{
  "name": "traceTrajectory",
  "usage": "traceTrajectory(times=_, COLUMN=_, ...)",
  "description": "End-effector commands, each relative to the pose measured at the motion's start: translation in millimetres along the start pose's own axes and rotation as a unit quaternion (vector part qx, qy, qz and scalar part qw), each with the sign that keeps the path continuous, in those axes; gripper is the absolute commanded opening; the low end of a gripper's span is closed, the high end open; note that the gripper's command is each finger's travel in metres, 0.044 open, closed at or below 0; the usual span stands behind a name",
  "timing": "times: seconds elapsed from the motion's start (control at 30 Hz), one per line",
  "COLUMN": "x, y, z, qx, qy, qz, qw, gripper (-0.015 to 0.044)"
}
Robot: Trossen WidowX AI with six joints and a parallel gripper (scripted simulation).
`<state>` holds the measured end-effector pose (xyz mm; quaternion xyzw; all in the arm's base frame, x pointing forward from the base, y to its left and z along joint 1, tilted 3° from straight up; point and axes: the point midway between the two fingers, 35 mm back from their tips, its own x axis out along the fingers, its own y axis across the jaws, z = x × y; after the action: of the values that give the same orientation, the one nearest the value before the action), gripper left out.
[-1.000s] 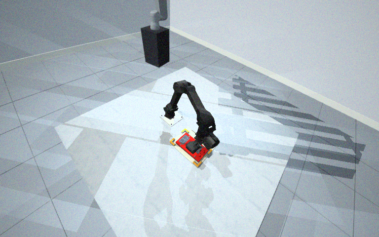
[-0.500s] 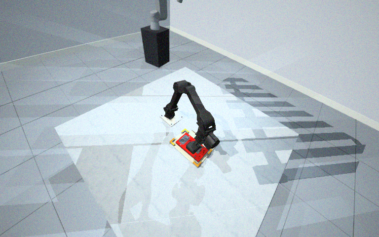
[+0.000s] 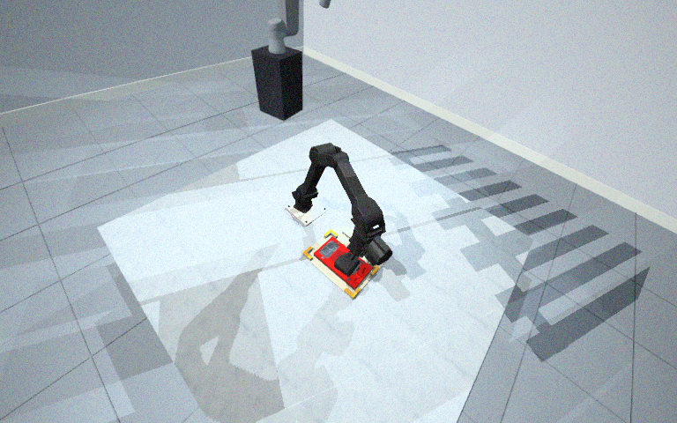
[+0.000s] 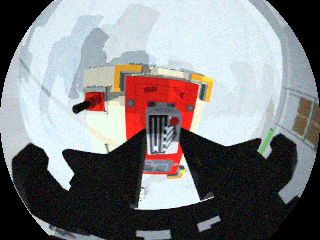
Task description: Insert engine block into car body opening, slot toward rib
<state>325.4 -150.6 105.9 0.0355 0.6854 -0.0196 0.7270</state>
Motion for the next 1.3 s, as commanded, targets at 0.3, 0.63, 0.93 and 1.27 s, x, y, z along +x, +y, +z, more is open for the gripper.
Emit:
traceTrajectory(times=0.3, x=0.4, y=0.5, z=0.6, qx=0.121, qy=-0.002, qz=0.002, qw=0.993, gripper=0.0160)
traceTrajectory(times=0.63, x=0.5, y=0.5, z=0.5, qx=0.023, qy=-0.002, qz=0.002, qw=1.000, gripper=0.0160)
traceTrajectory(times=0.93, x=0.7, y=0.5, z=0.5, qx=-0.021, qy=-0.002, qz=0.002, qw=1.000, gripper=0.0160)
traceTrajectory(times=1.27, x=0.9, y=0.4, z=0.6, qx=0.111, qy=-0.002, qz=0.002, qw=0.994, gripper=0.0160)
